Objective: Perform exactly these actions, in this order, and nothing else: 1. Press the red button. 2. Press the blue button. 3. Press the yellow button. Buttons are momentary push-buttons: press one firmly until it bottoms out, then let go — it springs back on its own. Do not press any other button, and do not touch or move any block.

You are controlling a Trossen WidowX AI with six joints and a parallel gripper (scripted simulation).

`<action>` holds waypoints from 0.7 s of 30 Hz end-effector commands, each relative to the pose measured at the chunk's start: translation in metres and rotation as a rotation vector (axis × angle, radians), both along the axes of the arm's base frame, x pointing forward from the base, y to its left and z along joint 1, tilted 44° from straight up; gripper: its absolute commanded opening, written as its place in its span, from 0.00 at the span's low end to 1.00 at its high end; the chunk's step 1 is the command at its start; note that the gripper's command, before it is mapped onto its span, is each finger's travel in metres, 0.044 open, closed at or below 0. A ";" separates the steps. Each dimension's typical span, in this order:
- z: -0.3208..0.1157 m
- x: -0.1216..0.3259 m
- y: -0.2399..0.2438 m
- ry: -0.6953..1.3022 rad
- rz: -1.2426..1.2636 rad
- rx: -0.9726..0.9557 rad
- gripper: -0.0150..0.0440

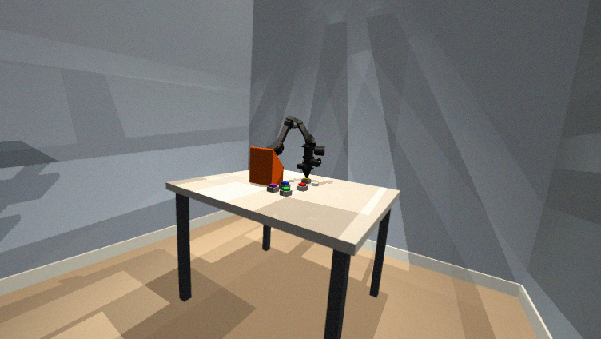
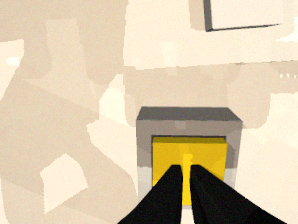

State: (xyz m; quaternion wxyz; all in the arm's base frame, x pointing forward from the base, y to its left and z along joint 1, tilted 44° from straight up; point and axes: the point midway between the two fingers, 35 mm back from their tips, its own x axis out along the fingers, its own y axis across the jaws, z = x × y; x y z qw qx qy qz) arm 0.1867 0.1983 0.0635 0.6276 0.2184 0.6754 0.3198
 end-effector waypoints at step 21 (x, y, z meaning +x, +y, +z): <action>0.028 0.007 -0.024 0.006 -0.004 -0.007 0.38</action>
